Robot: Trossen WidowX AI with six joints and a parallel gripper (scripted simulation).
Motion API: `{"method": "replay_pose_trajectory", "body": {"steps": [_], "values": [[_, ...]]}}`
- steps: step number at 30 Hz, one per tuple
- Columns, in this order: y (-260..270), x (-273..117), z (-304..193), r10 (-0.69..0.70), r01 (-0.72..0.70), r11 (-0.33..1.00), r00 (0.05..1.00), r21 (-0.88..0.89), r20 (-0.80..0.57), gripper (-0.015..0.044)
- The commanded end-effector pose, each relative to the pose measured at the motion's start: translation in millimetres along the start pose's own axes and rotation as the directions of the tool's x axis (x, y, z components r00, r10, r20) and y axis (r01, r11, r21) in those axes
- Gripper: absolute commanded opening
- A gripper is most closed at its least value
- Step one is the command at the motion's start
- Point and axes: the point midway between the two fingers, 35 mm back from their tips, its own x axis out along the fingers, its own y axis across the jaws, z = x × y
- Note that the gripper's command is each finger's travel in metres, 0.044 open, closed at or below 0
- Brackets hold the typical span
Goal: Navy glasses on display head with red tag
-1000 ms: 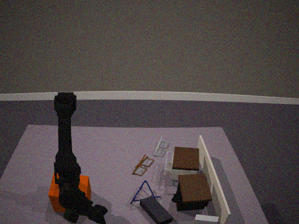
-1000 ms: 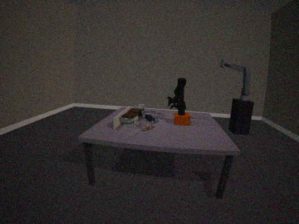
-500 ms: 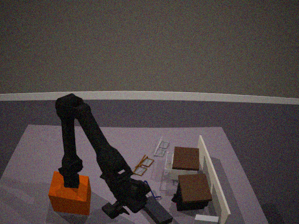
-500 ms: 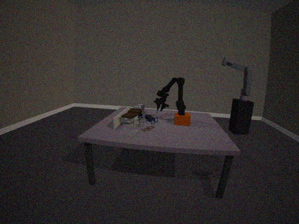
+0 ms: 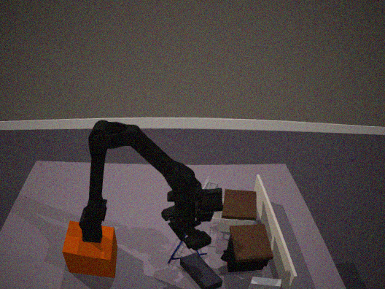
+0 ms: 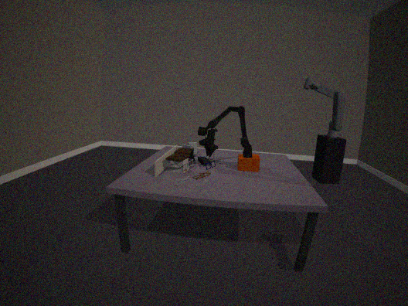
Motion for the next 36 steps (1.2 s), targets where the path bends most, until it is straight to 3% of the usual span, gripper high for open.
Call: {"method": "replay_pose_trajectory", "body": {"steps": [1, 14, 17, 36], "values": [[56.3, 7.2, 32.8, -0.034, -0.014, 0.842, 0.996, -0.540, -0.079, 0.0200], [61.9, 8.0, 35.9, -0.040, -0.020, 0.803, 0.995, -0.596, -0.087, 0.0200], [61.9, 8.0, 35.9, -0.040, -0.020, 0.803, 0.995, -0.596, -0.087, 0.0121], [62.0, 20.4, 35.0, -0.040, -0.020, 0.803, 0.995, -0.595, -0.087, 0.0120]]}}
